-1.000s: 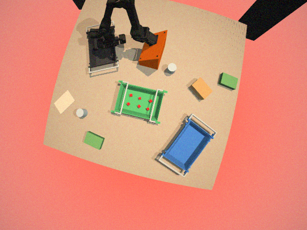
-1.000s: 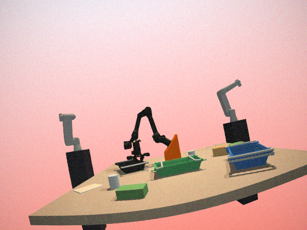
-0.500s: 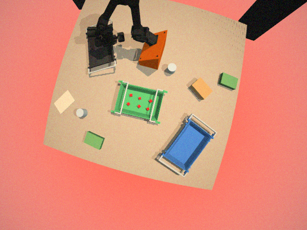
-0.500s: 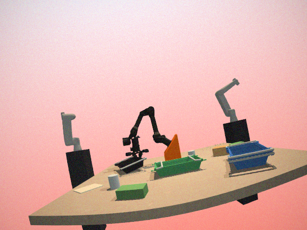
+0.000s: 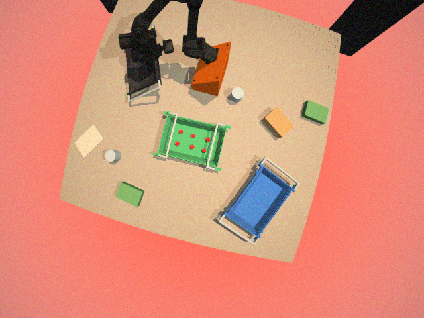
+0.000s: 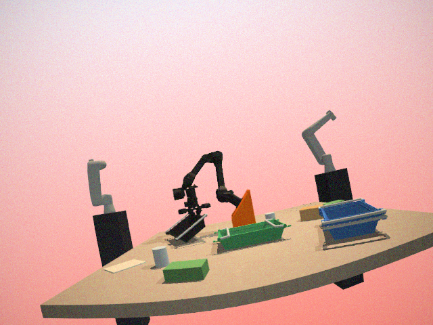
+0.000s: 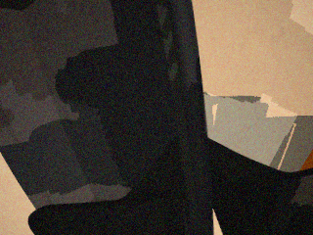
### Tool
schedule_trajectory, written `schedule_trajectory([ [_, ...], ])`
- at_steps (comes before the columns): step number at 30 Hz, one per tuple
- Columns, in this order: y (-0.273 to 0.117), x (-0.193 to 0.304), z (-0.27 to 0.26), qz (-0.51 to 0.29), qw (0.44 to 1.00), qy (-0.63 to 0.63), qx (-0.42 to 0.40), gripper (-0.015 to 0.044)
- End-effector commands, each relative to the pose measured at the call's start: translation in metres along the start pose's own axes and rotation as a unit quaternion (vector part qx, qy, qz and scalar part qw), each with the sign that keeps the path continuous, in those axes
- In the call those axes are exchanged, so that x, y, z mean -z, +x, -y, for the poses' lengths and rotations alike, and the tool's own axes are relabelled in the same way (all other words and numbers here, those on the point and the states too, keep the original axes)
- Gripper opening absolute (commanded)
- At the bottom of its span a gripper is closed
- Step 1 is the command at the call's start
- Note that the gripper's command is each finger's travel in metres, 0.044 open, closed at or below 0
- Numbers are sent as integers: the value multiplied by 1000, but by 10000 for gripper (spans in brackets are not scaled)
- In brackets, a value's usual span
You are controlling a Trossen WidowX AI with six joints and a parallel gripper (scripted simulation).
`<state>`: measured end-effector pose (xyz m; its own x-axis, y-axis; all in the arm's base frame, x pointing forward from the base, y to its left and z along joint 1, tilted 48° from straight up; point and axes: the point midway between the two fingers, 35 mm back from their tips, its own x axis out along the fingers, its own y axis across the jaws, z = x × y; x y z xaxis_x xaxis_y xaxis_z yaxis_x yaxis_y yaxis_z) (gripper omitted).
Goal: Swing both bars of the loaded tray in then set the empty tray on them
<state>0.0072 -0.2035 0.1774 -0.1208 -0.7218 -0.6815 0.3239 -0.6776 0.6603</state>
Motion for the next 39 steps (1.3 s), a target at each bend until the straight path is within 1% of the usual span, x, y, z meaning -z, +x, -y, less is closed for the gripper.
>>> schedule_trajectory([
  [1, -8, -3, -7, 2, 1000, 6, -17, 0],
  [9, -16, -4, -13, 2, 1000, 7, -16, 0],
  [32, -103, -19, -57, 0, 1000, 8, -17, 0],
  [39, -105, -20, -58, 0, 1000, 8, -17, 0],
])
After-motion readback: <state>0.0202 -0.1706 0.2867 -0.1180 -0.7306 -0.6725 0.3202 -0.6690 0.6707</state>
